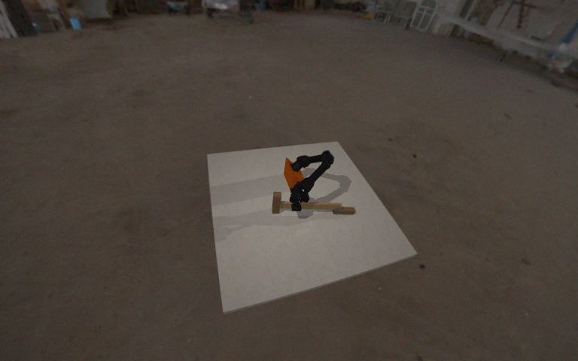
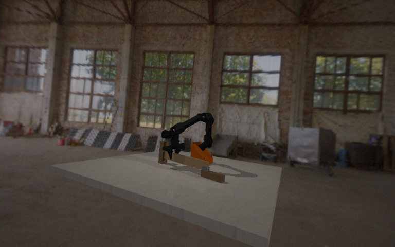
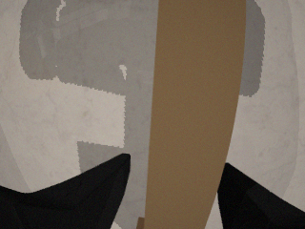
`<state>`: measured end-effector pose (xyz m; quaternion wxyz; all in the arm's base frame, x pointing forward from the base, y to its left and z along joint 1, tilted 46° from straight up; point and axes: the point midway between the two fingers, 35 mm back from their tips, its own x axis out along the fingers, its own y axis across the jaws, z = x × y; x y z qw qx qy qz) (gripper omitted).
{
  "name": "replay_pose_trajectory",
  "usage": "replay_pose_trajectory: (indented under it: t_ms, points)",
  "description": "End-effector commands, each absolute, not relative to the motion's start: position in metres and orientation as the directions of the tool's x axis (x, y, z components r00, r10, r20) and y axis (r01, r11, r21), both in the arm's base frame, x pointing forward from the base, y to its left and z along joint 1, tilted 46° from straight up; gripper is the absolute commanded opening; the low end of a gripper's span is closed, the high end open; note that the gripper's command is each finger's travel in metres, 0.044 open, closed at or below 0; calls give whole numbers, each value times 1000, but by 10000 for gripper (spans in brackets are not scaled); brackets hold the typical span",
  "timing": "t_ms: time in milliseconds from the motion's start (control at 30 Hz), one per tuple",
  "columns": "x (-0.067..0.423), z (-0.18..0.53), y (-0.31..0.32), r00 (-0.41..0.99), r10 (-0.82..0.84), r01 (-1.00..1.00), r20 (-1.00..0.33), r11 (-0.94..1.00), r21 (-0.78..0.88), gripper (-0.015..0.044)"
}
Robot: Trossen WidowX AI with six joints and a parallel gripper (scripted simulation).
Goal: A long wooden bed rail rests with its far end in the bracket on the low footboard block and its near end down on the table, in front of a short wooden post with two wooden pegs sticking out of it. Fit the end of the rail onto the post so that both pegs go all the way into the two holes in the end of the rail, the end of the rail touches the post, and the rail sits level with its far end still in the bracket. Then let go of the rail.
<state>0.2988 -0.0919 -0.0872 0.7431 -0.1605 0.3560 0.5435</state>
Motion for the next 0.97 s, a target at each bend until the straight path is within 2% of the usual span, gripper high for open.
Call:
replay_pose_trajectory:
  t_ms: [0,167,333,500,933]
  points:
    - [299,-87,-92,157,693,-922,-704,358,147,315]
    - [299,-87,-92,157,693,-922,-704,358,147,440]
    - [300,-85,-92,157,693,-922,-704,358,147,440]
    - [305,-45,-94,159,691,-922,-705,359,144,440]
    - [305,-45,-94,159,691,-922,-705,359,144,440]
